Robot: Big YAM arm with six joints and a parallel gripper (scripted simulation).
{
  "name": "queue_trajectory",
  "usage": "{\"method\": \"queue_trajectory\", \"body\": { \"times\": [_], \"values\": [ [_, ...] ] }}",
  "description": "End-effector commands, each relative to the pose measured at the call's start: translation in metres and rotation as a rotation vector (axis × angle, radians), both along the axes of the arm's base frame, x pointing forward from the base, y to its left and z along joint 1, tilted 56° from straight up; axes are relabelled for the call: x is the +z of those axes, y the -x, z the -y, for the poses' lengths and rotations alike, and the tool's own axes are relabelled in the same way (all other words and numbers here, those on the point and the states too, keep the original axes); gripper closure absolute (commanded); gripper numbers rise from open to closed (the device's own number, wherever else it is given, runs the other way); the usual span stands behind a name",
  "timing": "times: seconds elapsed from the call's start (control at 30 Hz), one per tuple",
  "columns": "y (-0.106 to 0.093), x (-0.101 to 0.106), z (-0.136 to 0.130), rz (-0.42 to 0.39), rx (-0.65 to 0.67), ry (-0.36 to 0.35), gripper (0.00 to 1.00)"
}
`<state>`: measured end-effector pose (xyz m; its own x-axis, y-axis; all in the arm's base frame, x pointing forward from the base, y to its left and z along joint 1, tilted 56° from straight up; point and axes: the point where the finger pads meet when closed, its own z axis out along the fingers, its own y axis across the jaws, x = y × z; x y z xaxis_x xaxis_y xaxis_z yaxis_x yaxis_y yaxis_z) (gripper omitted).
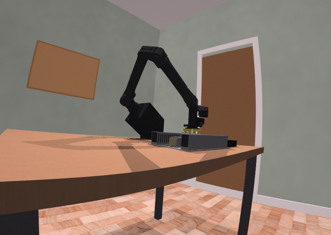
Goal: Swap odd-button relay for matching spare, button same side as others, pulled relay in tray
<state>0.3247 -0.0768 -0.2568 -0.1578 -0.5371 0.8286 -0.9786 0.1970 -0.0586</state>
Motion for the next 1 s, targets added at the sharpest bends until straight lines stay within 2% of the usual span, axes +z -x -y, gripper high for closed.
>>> {"method": "queue_trajectory", "body": {
  "times": [0.0,0.97],
  "values": [
    [0.004,-0.0043,0.009,-0.008,-0.016,0.0,0.41],
    [0.0,-0.0046,0.0084,-0.002,-0.018,-0.001,0.41]
  ]
}}
